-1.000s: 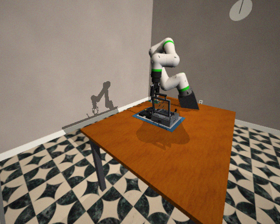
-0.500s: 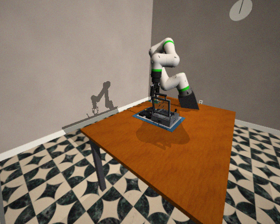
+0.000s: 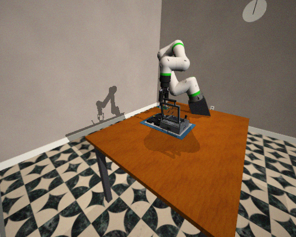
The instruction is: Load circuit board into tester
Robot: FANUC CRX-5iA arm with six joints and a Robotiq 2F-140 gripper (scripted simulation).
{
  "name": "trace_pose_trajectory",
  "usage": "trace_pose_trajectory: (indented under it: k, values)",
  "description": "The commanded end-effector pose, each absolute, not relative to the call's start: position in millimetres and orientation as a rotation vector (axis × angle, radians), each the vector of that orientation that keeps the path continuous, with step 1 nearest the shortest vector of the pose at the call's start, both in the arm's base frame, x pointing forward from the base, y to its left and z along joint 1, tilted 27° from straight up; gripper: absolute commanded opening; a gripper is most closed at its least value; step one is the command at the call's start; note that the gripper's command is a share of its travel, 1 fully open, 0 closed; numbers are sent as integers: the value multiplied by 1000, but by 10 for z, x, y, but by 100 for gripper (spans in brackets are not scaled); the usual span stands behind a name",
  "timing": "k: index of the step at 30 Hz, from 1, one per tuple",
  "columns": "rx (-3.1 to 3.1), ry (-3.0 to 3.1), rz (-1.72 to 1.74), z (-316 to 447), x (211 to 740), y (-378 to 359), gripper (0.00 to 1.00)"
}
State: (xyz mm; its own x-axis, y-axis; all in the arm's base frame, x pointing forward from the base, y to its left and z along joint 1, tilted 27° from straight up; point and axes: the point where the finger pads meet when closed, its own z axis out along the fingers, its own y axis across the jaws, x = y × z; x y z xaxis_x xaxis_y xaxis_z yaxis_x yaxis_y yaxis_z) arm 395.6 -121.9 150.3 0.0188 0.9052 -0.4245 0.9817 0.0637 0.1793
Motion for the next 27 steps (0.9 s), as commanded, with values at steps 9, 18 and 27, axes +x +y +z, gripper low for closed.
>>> trace_pose_trajectory:
  k: [9, 18, 27]
  values:
    - [1876, 1921, -239, 1504, 3958, -1216, 46]
    - [1876, 1921, -239, 1494, 3969, -1184, 46]
    - [1876, 1921, -239, 1466, 4002, -1093, 46]
